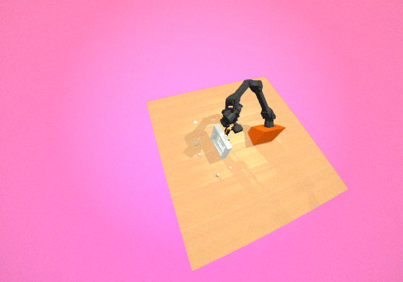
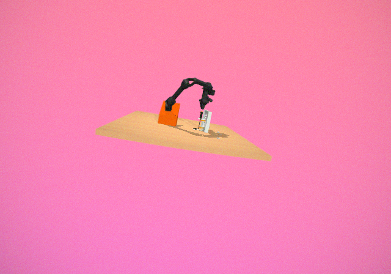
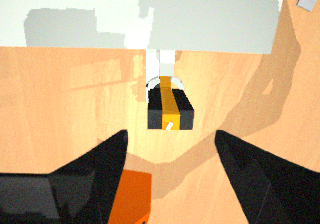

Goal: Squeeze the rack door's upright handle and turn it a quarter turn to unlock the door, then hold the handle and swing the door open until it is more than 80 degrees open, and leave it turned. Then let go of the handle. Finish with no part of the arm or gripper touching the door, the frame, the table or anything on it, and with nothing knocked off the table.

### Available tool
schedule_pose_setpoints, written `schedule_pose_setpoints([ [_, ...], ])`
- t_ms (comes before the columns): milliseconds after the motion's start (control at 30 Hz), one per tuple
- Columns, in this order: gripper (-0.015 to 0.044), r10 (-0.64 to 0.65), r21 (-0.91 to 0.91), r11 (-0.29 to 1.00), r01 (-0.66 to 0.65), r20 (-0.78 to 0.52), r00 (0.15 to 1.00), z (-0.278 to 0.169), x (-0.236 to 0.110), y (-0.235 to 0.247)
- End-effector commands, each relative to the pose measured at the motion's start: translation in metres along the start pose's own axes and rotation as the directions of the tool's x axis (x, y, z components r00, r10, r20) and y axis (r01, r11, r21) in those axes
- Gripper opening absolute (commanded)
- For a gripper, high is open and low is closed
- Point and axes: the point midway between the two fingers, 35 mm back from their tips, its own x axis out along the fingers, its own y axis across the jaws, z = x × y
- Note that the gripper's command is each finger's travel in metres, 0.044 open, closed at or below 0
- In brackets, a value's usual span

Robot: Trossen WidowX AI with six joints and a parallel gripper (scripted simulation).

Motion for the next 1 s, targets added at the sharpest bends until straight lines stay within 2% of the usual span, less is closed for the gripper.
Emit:
schedule_pose_setpoints([
  [0,0.0297,-0.004,0.004,1.0,0.004,0.001,1.0,0.002,0.005,-0.001],
  [967,0.0297,-0.005,0.005,1.0,0.005,0.002,1.0,0.003,0.052,-0.001],
])
